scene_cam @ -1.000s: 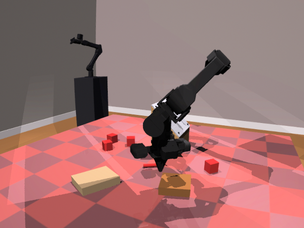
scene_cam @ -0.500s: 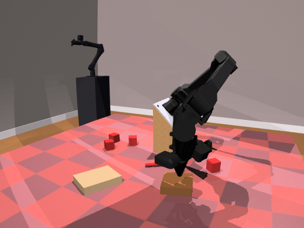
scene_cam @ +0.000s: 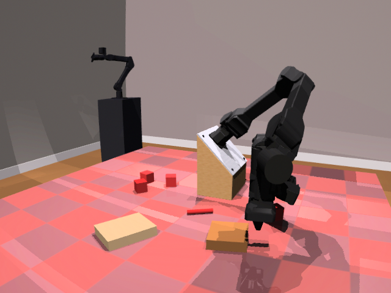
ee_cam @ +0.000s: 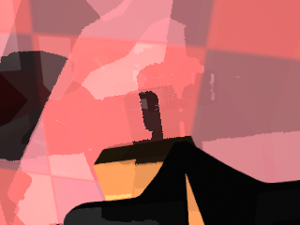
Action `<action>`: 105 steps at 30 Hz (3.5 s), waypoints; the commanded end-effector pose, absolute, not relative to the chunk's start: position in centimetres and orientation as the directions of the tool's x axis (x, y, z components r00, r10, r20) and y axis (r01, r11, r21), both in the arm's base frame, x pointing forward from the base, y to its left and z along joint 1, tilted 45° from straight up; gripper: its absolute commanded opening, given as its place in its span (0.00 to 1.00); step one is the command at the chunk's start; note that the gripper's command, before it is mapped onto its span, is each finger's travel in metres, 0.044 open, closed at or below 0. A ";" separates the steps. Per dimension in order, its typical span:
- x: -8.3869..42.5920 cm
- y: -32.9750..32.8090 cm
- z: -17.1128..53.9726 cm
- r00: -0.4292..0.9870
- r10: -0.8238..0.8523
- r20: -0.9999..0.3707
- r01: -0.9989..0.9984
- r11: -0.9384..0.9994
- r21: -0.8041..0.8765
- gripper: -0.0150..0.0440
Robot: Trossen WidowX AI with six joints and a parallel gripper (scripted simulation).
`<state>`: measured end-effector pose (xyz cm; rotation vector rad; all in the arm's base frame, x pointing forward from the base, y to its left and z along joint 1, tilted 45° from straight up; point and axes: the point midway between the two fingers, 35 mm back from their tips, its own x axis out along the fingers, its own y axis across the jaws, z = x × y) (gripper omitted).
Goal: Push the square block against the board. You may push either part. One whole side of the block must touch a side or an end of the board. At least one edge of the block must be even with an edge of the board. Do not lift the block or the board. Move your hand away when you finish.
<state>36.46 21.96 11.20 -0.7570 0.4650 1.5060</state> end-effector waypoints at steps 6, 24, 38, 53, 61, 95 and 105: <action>36.8 24.1 10.0 0.052 0.712 -0.700 -0.974 -0.120 -0.195 0.25; 37.0 25.6 7.6 0.052 0.713 -0.699 -0.974 -0.120 -0.194 0.25; 37.4 24.8 6.8 0.052 0.712 -0.701 -0.974 -0.120 -0.194 0.25; 37.7 23.9 5.9 0.052 0.711 -0.702 -0.974 -0.121 -0.194 0.25; 37.9 23.4 5.4 0.052 0.710 -0.702 -0.974 -0.121 -0.194 0.25; 38.5 21.4 3.3 0.051 0.708 -0.704 -0.974 -0.121 -0.193 0.25; 38.6 20.8 2.7 0.051 0.708 -0.704 -0.974 -0.122 -0.193 0.25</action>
